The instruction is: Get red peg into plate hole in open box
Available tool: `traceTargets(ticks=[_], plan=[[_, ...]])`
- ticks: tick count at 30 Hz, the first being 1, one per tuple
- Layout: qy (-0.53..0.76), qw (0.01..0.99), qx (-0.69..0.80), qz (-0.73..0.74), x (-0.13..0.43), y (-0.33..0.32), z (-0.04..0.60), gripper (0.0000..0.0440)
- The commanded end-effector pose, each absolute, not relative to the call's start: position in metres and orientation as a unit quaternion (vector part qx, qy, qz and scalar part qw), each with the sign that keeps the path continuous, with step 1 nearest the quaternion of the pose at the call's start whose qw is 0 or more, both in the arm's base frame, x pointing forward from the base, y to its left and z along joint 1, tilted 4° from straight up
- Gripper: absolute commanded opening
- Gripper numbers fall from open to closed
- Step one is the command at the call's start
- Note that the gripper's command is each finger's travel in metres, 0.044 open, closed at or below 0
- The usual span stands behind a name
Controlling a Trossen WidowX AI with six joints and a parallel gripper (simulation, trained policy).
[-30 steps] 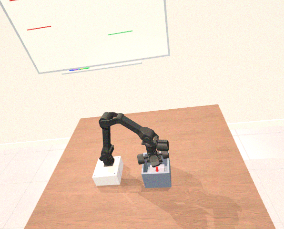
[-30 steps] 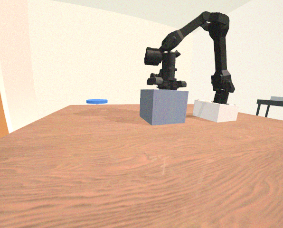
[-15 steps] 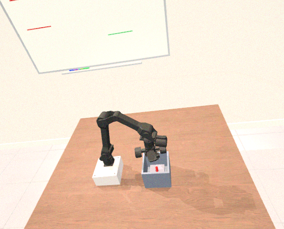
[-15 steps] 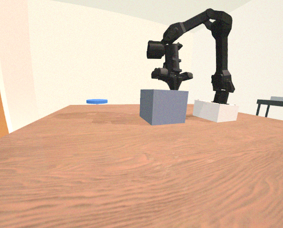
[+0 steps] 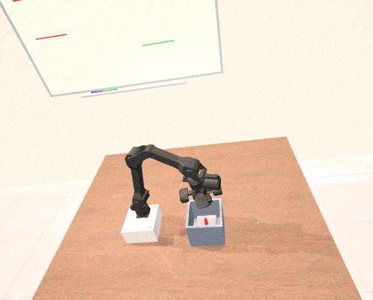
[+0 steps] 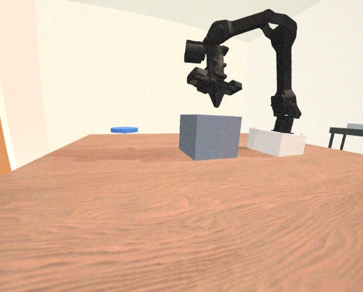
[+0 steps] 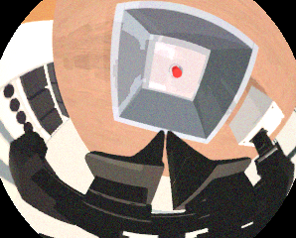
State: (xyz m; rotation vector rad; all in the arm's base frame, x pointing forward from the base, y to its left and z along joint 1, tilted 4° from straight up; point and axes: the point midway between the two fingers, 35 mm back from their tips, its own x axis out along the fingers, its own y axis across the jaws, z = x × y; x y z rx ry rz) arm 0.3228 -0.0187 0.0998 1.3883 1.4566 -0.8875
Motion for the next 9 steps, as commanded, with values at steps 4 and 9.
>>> traceTargets(ticks=[4,9], plan=[[0.581,0.465,0.587,-0.319,0.335,-0.025,0.129,0.0024],[0.569,0.482,0.601,-0.288,0.344,-0.032,0.153,0.0027]])
